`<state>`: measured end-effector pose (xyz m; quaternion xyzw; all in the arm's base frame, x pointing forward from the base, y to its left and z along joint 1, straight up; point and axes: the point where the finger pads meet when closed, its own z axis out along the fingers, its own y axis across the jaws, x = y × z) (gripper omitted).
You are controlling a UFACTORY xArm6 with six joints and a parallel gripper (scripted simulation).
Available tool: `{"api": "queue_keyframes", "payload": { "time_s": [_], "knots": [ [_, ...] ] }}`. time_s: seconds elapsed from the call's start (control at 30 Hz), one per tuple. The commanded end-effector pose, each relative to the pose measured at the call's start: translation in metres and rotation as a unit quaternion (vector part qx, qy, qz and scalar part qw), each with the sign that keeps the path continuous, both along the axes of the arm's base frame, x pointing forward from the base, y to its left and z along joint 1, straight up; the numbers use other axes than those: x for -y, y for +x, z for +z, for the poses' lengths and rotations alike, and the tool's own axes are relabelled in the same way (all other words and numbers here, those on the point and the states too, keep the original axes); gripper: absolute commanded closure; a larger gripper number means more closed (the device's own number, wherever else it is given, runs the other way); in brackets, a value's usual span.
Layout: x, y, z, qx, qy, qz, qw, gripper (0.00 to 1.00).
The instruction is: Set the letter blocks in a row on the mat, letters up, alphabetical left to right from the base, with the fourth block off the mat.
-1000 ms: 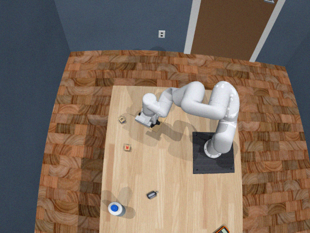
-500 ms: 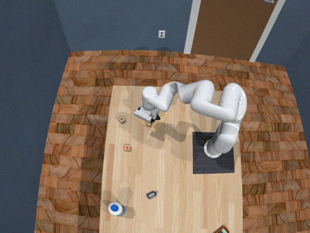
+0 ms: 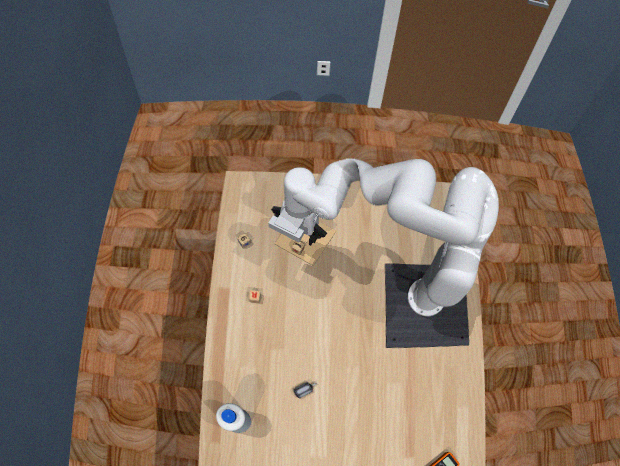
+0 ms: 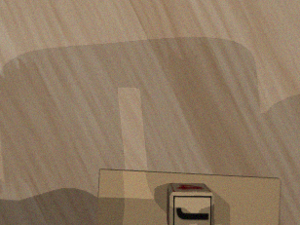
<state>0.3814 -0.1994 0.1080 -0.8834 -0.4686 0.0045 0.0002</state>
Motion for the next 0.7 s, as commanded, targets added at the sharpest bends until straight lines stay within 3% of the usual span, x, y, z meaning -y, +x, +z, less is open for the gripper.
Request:
{"api": "queue_keyframes", "payload": {
  "time_s": [0.0,0.67],
  "knots": [
    [0.0009,0.0017,0.0025,0.003,-0.001,0.0,1.0,0.0],
    [-0.0028,0.0076,0.0026,0.003,-0.001,0.036,0.999,0.0]
  ]
}}
